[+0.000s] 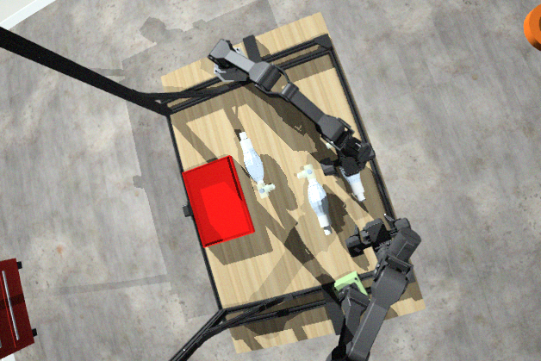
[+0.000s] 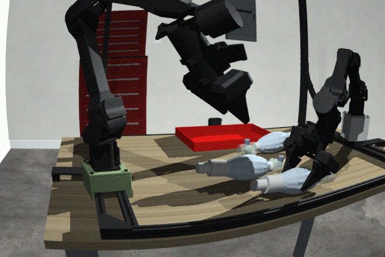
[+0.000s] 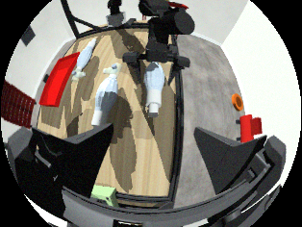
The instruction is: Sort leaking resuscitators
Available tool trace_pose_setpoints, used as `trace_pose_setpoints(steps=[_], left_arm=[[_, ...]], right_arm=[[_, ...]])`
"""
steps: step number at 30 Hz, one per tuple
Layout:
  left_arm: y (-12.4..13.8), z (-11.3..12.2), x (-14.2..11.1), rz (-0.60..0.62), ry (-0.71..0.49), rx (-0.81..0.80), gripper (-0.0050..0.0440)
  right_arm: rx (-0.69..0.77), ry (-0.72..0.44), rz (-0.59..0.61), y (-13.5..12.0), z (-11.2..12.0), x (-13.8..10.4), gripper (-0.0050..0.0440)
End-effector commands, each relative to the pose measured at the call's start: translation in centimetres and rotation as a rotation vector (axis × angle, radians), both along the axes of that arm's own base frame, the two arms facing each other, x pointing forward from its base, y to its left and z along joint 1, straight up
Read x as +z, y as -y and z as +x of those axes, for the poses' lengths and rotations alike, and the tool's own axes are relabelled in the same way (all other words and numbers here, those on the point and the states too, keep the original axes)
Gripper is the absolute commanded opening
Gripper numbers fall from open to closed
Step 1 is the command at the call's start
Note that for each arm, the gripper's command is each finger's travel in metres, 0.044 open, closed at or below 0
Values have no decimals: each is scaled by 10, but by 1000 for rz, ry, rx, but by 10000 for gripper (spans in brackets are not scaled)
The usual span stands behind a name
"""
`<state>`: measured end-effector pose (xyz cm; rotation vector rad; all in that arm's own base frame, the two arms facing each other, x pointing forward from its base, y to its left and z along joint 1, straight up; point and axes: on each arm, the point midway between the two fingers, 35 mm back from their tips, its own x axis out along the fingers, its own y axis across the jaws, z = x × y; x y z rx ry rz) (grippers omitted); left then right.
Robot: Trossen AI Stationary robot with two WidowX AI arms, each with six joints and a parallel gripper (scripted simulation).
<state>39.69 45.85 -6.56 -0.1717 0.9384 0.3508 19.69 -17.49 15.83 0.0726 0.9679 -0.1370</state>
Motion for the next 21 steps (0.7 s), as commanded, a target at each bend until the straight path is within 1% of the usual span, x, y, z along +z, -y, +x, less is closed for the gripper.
trace_pose_setpoints(steps=[1, 13, 14, 21], left_arm=[[2, -1, -4, -5, -3, -1, 440], [2, -1, -4, -5, -3, -1, 440], [2, 0, -3, -3, -2, -2, 0], [2, 0, -3, -3, -2, -2, 0]], right_arm=[[-1, -2, -2, 0, 0, 0, 440], [-1, -2, -2, 0, 0, 0, 440], [0, -1, 2, 0, 0, -1, 440], [0, -1, 2, 0, 0, -1, 440]])
